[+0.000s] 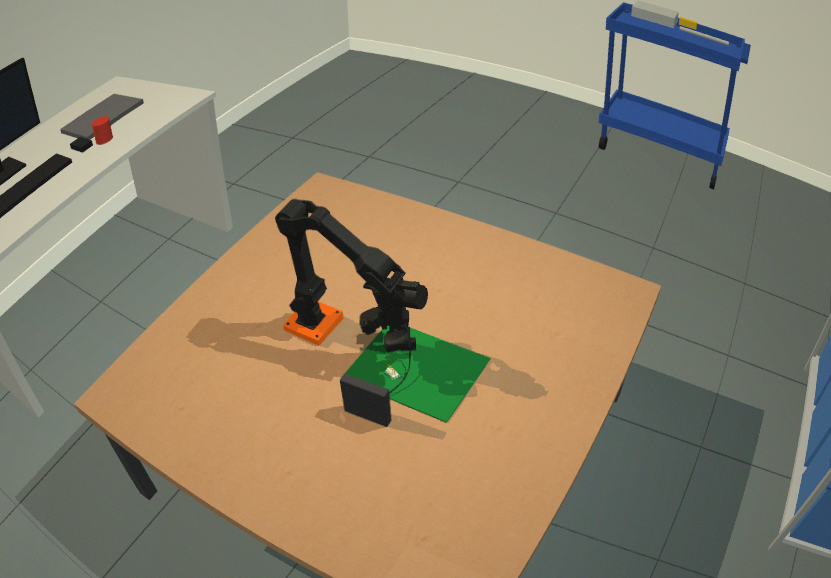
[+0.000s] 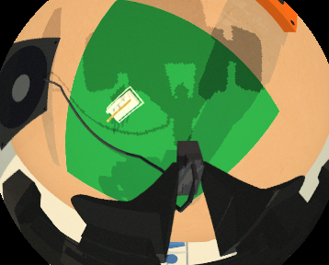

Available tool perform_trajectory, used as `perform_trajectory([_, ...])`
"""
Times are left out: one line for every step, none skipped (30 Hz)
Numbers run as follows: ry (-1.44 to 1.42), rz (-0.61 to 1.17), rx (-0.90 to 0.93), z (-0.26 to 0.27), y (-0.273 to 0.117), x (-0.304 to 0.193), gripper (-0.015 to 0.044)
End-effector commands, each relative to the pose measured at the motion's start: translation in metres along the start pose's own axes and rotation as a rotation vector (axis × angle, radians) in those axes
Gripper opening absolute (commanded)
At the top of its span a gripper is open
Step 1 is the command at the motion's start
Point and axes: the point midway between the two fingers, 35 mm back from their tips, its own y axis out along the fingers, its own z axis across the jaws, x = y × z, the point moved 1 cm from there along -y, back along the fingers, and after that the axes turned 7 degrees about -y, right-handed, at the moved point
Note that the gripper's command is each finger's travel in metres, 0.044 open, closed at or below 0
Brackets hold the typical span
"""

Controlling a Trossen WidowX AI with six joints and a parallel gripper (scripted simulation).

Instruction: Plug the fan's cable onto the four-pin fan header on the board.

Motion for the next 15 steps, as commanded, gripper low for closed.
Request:
perform_trajectory([0.003,0.006,0.004,0.002,-0.013,-0.005,0.0])
perform_trajectory([0.003,0.006,0.004,0.002,-0.016,-0.006,0.0])
perform_trajectory([0.002,0.006,0.004,0.002,-0.019,-0.006,0.0])
perform_trajectory([0.002,0.006,0.004,0.002,-0.022,-0.007,0.0])
perform_trajectory([0.002,0.006,0.004,0.002,-0.025,-0.008,0.0])
perform_trajectory([0.002,0.006,0.004,0.002,-0.028,-0.009,0.0])
perform_trajectory([0.002,0.006,0.004,0.002,-0.031,-0.009,0.0])
perform_trajectory([0.001,0.006,0.004,0.002,-0.035,-0.01,0.0])
perform_trajectory([0.001,0.006,0.003,0.002,-0.038,-0.01,0.0])
perform_trajectory([0.001,0.006,0.003,0.002,-0.041,-0.011,0.0])
perform_trajectory([0.001,0.006,0.003,0.002,-0.044,-0.011,0.0])
perform_trajectory([0.001,0.006,0.003,0.002,-0.047,-0.012,0.0])
perform_trajectory([0.0,0.006,0.003,0.001,-0.05,-0.012,0.0])
perform_trajectory([0.0,0.006,0.003,0.001,-0.053,-0.013,0.0])
perform_trajectory([0.0,0.006,0.002,0.001,-0.057,-0.013,0.0])
